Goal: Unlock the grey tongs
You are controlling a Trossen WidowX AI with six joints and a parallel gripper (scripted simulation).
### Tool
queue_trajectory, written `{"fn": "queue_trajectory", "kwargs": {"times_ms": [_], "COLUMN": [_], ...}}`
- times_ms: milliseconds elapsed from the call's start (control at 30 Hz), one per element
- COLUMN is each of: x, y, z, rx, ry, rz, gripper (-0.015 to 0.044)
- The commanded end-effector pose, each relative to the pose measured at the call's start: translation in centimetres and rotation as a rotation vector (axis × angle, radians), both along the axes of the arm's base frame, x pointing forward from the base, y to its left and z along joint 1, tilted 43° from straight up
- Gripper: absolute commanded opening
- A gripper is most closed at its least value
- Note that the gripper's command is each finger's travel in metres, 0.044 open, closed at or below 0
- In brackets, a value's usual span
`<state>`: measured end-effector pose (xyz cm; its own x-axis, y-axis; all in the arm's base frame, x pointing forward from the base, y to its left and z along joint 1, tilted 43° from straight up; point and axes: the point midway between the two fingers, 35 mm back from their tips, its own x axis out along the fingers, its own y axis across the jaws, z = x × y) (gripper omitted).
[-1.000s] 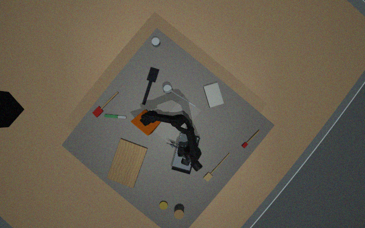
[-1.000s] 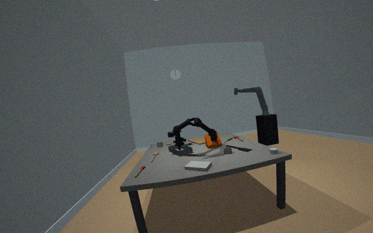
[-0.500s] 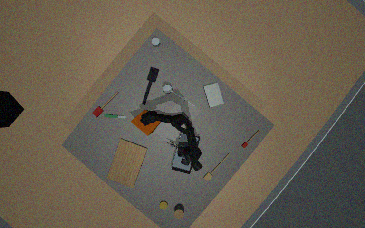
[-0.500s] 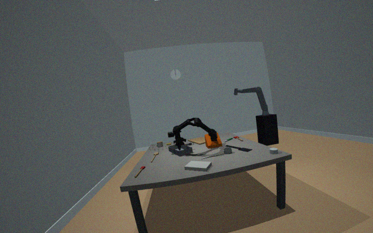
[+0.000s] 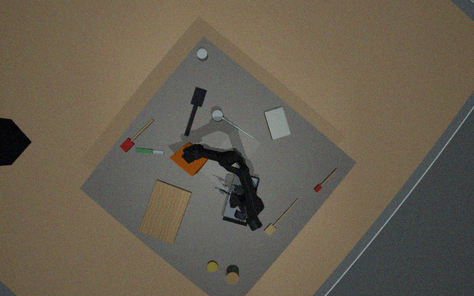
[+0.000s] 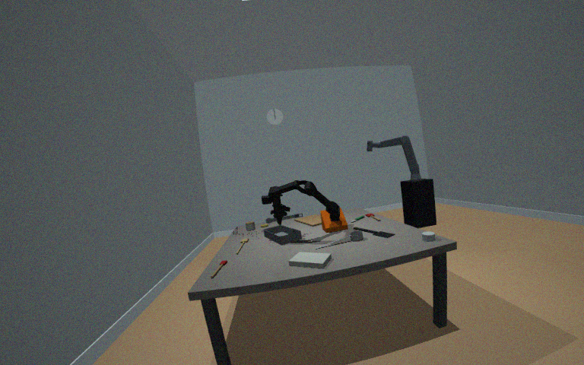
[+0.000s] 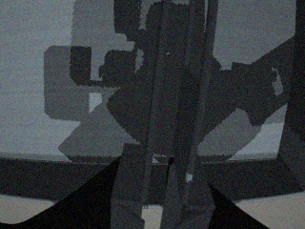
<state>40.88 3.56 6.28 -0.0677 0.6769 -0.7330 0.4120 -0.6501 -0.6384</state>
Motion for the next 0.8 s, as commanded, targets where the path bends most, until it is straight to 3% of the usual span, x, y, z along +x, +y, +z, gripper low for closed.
{"fn": "queue_trajectory", "kwargs": {"times_ms": [0, 233, 767], "x": [0.1, 0.1, 0.2], "y": [-0.1, -0.6, -10.4], "z": [0.4, -0.6, -8.0], "rx": [-0.005, -0.001, -0.015], "ry": [-0.008, -0.021, -0.234], "rz": [0.008, 0.034, 0.253], "gripper": [-0.015, -0.015, -0.015]}}
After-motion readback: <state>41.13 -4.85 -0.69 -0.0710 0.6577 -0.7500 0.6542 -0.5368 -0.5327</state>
